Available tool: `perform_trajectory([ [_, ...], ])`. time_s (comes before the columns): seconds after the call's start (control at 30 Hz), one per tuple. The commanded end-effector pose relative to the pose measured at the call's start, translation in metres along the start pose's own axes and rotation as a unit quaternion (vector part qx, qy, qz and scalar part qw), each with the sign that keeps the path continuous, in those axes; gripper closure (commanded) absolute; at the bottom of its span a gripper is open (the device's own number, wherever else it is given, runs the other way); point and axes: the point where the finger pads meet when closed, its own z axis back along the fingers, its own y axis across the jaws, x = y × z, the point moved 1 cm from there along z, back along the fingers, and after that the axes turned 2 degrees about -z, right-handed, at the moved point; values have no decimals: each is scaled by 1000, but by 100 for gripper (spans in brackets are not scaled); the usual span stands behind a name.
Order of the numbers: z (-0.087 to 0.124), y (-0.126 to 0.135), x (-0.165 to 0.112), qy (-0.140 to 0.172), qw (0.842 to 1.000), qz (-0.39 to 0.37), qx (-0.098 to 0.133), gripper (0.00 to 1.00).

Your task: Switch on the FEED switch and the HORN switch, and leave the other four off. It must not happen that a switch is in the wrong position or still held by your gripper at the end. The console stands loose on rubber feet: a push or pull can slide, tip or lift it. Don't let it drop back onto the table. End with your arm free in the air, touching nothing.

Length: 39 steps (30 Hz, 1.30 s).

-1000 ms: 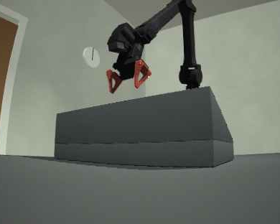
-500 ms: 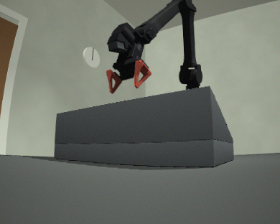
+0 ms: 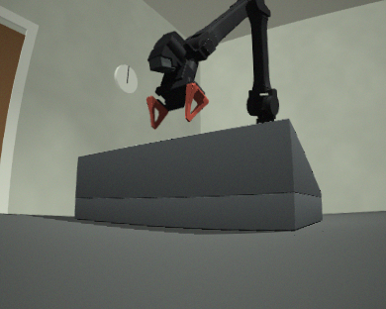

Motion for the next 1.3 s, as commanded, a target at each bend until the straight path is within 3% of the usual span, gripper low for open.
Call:
perform_trajectory([
  [0.0, 5, -3, 22, -21, 1000, 6, -1, 0],
  [0.5, 5, -33, 25, -18, 1000, 3, -3, 0],
  [0.93, 6, -77, 26, -18, 1000, 4, -5, 0],
  [1.1, 3, -66, 25, -14, 1000, 15, 2, 0],
  [1.27, 4, -78, 24, -15, 1000, 7, -3, 0],
])
